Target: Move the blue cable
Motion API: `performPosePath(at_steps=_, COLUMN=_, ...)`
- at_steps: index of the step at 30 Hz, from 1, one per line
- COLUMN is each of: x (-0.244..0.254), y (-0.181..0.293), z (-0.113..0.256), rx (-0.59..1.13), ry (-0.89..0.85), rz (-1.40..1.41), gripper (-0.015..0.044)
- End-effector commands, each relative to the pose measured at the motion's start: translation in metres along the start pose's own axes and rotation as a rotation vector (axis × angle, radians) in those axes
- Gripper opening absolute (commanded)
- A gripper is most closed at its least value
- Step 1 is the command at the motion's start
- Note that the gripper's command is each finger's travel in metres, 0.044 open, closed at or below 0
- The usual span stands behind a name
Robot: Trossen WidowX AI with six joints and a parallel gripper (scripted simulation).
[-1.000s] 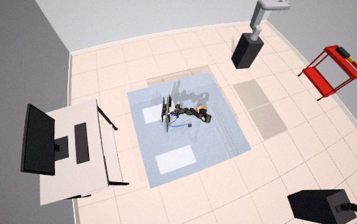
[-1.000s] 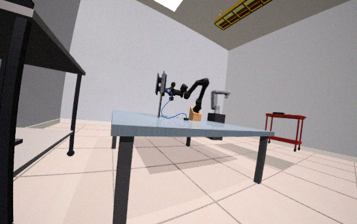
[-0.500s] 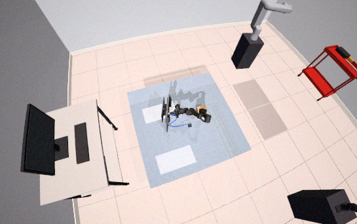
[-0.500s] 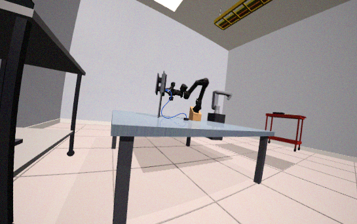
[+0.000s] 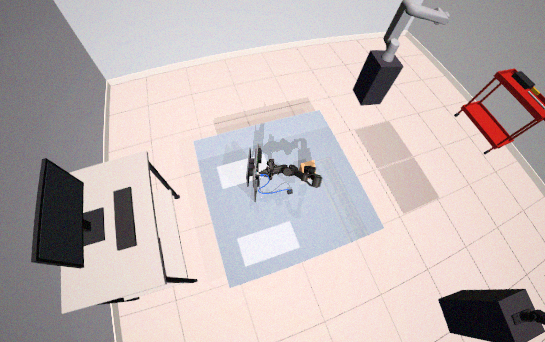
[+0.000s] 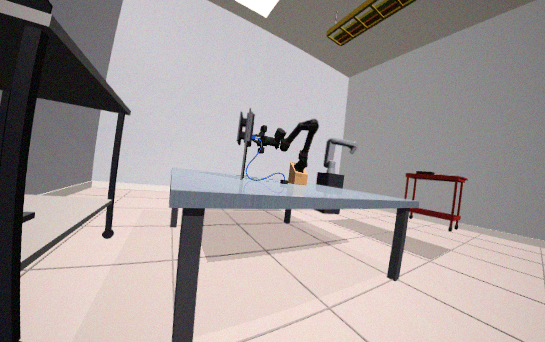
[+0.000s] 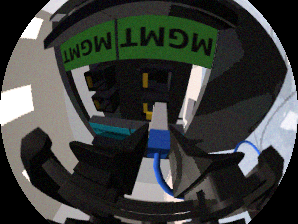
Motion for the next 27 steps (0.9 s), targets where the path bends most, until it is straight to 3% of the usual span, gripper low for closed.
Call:
performPosePath(at_steps=1, x=0.0017, y=0.0000, z=-0.0020, rx=-0.001, ry=-0.012, rz=-0.001, gripper=0.0000)
performPosePath(at_steps=27, x=0.0015, y=-0.0011, z=-0.0055, rx=-0.001, ry=-0.013, rz=0.000, gripper=0.0000)
Point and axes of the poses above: the point midway between the two fingers, 35 mm back from their tips, its own z axis back along the fingers, its own x axis across the jaws, y = z × x, the point moved 10 cm from there along z, back along the fingers, and after that the axes turned 2 degrees about z, right-handed, at the moved point
